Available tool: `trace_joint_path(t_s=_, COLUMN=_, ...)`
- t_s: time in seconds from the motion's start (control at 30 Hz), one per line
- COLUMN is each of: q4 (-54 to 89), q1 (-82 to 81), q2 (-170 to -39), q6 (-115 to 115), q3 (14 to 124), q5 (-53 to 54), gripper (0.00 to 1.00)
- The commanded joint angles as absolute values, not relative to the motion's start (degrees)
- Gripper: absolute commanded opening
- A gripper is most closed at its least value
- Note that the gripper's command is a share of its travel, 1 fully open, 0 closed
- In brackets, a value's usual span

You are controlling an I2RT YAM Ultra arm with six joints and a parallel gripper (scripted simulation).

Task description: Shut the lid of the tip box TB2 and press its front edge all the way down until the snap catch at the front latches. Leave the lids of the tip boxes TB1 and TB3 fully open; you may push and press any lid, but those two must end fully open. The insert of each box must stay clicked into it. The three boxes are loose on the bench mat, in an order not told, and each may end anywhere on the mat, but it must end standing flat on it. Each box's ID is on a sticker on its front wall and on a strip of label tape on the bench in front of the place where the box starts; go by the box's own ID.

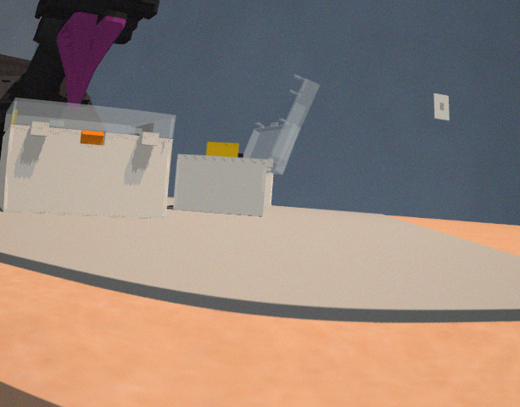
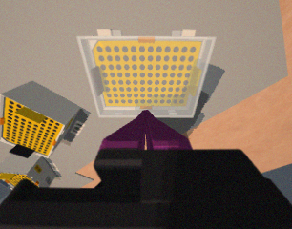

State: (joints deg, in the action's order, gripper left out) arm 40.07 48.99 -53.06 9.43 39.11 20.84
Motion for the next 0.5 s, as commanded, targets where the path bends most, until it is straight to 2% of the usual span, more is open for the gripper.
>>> trace_joint_path(t_s=0.0, q4=39.62, q1=48.98, q2=-53.01, q6=9.17, q3=39.18, q5=20.72, gripper=0.00)
trace_joint_path(t_s=0.47, q4=38.39, q1=48.47, q2=-53.58, q6=8.73, q3=38.69, q5=20.42, gripper=0.00)
